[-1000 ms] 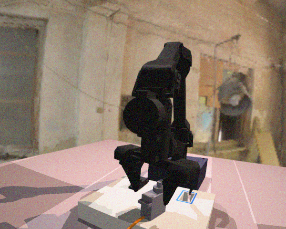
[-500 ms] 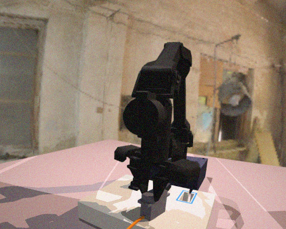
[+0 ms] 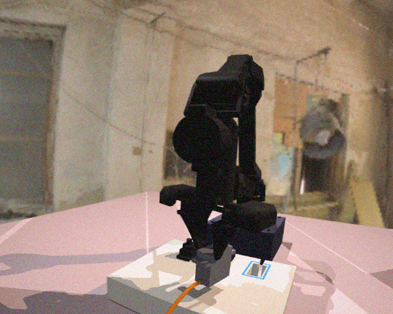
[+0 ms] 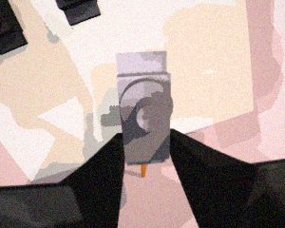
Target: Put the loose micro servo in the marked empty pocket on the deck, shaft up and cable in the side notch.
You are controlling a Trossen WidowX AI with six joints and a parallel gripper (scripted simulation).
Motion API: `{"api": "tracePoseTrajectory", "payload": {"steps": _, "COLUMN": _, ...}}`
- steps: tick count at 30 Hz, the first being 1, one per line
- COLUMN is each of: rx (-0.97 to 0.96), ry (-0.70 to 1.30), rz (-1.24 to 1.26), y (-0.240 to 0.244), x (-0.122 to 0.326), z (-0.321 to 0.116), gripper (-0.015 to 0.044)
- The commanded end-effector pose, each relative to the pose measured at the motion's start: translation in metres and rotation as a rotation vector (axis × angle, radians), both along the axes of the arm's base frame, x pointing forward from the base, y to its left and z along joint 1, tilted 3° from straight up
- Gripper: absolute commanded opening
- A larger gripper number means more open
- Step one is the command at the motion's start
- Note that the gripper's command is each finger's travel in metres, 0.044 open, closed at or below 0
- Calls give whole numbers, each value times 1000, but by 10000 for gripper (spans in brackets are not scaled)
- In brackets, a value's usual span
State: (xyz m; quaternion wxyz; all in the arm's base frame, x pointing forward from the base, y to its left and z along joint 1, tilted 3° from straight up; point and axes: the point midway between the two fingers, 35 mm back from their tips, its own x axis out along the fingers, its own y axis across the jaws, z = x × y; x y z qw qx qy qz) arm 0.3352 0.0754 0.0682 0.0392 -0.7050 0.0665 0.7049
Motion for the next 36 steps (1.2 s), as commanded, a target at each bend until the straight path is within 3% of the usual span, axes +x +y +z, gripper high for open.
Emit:
{"api": "tracePoseTrajectory", "payload": {"steps": 1, "rx": 4, "ry": -6, "rz": 2, "y": 0, "x": -1, "z": 5, "gripper": 0}}
{"api": "tracePoseTrajectory", "payload": {"steps": 21, "rx": 4, "ry": -3, "rz": 2, "y": -2, "x": -38, "z": 4, "gripper": 0}}
{"api": "tracePoseTrajectory", "payload": {"steps": 36, "rx": 9, "ry": -2, "rz": 2, "y": 50, "x": -44, "z": 3, "gripper": 0}}
